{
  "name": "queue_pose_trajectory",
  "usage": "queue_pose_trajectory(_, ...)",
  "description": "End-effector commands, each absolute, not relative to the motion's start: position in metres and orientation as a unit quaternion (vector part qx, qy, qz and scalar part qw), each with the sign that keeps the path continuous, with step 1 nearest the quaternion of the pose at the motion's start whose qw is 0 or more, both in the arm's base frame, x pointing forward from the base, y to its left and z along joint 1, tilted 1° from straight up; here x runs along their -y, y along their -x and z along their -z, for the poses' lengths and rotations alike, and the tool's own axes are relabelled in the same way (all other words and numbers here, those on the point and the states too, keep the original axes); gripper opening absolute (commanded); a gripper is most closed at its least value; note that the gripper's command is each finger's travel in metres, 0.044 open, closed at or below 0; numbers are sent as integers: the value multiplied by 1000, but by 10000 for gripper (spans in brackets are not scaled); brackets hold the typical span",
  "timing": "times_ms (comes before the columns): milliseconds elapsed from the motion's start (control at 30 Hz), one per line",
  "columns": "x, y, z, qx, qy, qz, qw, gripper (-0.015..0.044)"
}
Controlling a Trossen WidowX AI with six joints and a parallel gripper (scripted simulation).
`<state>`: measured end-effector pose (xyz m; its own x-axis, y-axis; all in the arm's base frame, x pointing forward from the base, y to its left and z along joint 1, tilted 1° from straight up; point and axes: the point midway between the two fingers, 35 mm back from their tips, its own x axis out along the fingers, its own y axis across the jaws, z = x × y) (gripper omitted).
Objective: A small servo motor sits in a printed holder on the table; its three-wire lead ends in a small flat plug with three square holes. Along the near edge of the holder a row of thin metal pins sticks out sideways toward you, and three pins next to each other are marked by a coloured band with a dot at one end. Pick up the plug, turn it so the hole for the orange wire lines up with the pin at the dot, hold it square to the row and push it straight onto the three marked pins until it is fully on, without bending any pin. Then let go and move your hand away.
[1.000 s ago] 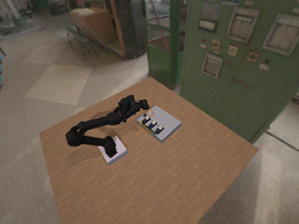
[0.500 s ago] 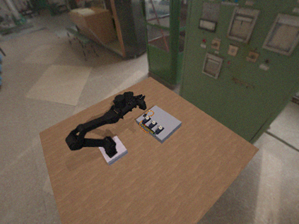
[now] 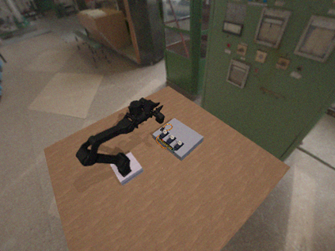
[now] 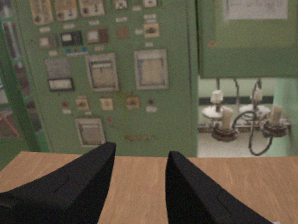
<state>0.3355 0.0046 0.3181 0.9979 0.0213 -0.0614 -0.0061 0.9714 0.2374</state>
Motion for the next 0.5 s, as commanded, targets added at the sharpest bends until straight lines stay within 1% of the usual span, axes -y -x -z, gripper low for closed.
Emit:
queue_pose_trajectory(0,-7,-348,-309,-68,-188,2,980,115)
queue_pose_trajectory(467,-17,-379,-280,-171,-388,50,904,115)
